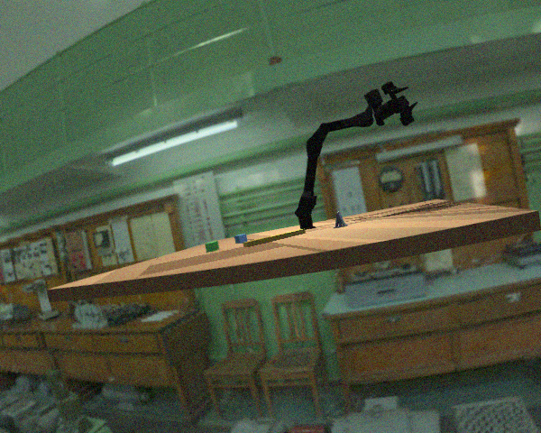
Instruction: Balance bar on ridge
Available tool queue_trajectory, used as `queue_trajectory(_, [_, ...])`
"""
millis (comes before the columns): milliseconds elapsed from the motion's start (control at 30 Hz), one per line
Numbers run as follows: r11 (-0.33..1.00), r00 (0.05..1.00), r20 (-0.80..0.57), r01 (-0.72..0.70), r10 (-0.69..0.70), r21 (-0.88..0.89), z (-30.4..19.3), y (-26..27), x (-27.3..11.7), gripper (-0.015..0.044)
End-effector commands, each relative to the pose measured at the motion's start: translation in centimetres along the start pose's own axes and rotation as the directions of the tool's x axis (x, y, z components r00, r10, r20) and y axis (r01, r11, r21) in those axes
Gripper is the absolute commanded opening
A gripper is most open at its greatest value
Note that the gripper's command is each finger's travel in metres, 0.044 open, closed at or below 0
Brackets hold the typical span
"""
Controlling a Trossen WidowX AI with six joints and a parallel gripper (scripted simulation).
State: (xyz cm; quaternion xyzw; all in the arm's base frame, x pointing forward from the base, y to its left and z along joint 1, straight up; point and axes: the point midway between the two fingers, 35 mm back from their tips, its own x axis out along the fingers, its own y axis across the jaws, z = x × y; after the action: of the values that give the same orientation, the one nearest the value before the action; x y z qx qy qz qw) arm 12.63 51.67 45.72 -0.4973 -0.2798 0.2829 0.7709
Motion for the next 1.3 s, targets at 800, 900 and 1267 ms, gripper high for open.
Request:
queue_trajectory(800, [0.947, 0.910, -0.327, -0.165, 0.253, 0.275, -20.9, 4.1, 4.7, 0.0315])
queue_trajectory(900, [0.933, 0.887, -0.367, -0.163, 0.281, 0.320, -23.4, 4.4, 4.5, 0.0315])
queue_trajectory(1267, [0.866, 0.777, -0.502, -0.109, 0.381, 0.488, -32.1, 5.4, 2.9, 0.0315])
